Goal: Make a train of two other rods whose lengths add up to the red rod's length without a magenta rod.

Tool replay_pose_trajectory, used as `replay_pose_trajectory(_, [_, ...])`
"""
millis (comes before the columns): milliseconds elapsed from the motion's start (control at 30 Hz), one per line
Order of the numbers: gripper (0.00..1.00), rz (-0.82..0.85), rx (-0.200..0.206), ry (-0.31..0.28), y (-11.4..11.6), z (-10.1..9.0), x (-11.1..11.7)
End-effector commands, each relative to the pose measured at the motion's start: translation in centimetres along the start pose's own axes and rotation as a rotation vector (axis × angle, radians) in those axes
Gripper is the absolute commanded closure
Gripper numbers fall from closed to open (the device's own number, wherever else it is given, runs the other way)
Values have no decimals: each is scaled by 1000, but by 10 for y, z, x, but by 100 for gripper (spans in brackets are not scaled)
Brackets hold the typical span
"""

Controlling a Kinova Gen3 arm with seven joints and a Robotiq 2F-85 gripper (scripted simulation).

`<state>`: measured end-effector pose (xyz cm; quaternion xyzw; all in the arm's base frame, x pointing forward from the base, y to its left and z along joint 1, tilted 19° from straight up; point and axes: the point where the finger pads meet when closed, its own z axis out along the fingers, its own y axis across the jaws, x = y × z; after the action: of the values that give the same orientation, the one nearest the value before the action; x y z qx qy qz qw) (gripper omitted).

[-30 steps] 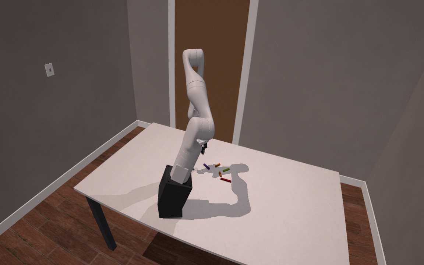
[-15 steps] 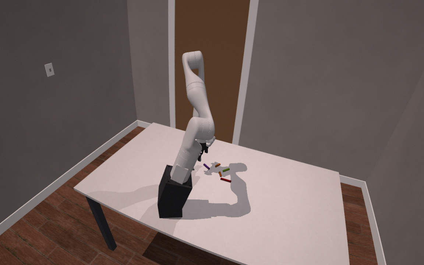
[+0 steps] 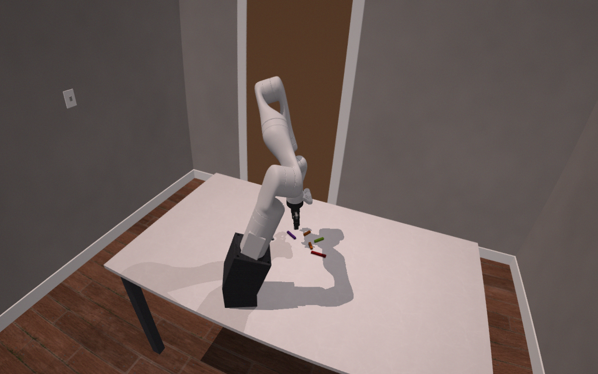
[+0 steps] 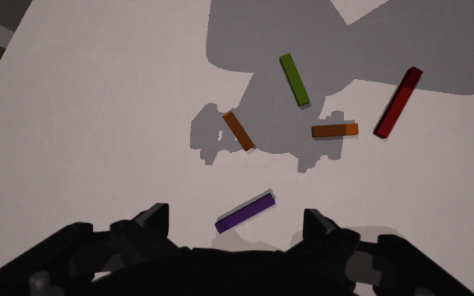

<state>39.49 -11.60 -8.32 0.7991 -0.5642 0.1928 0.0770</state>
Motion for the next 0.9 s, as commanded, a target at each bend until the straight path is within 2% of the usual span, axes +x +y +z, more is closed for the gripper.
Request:
replay_pose_trajectory(0, [0, -44, -5, 8, 6, 4, 6])
replay_pose_trajectory(33, [0, -44, -5, 8, 6, 4, 6])
replay_pose_trajectory(533, [0, -714, -10, -11, 26, 8, 41])
replay_pose_trajectory(600, [0, -714, -10, -11, 26, 8, 41])
replay_pose_trajectory(867, [0, -1028, -16, -38, 40, 7, 53])
